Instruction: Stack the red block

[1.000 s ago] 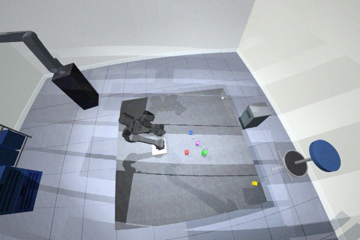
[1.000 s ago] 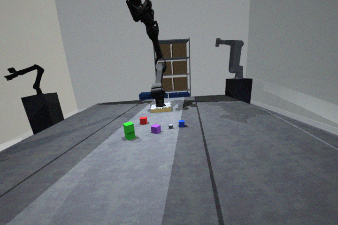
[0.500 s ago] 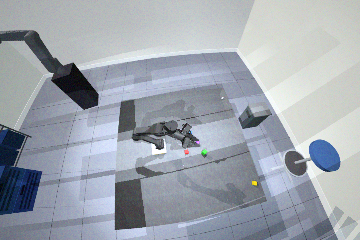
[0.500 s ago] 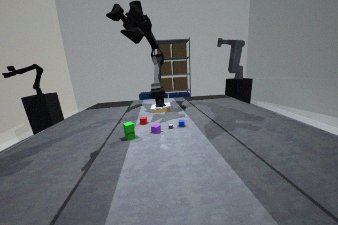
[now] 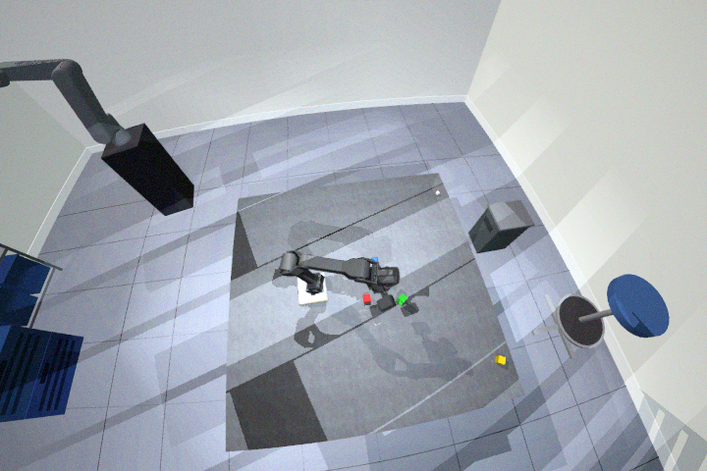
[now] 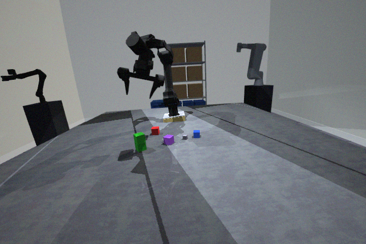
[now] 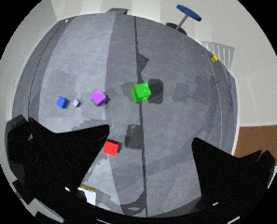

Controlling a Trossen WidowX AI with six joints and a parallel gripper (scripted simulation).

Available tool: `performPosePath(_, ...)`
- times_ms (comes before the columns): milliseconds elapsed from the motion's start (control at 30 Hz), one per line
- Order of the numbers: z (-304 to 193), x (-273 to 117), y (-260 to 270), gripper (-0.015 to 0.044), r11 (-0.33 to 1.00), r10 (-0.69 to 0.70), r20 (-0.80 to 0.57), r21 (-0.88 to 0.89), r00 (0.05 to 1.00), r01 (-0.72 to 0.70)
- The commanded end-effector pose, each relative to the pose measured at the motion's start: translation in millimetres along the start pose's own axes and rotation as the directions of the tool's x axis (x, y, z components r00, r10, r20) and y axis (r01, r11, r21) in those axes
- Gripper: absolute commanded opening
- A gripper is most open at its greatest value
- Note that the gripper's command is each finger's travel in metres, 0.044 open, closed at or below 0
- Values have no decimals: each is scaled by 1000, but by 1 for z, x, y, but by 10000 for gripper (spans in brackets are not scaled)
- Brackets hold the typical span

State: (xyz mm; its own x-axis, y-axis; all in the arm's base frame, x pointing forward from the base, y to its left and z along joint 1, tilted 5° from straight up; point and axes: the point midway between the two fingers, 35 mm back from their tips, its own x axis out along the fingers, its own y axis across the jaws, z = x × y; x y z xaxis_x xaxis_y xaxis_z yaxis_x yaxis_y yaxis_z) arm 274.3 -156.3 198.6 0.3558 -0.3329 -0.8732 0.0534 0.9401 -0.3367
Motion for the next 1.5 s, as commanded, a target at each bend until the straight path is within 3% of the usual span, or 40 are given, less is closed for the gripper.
performPosePath(0, -39, 38, 31, 440, 985, 146, -210, 120, 967, -122)
performPosePath(167, -77, 55, 59, 440, 957, 253, -375, 231, 892, -175)
performPosePath(500, -78, 53, 61, 440, 956, 256, -378, 234, 890, -176)
performPosePath(800, -96, 94, 73, 440, 956, 256, -379, 234, 890, -175)
performPosePath(1467, -106, 114, 80, 440, 956, 256, -379, 234, 889, -175)
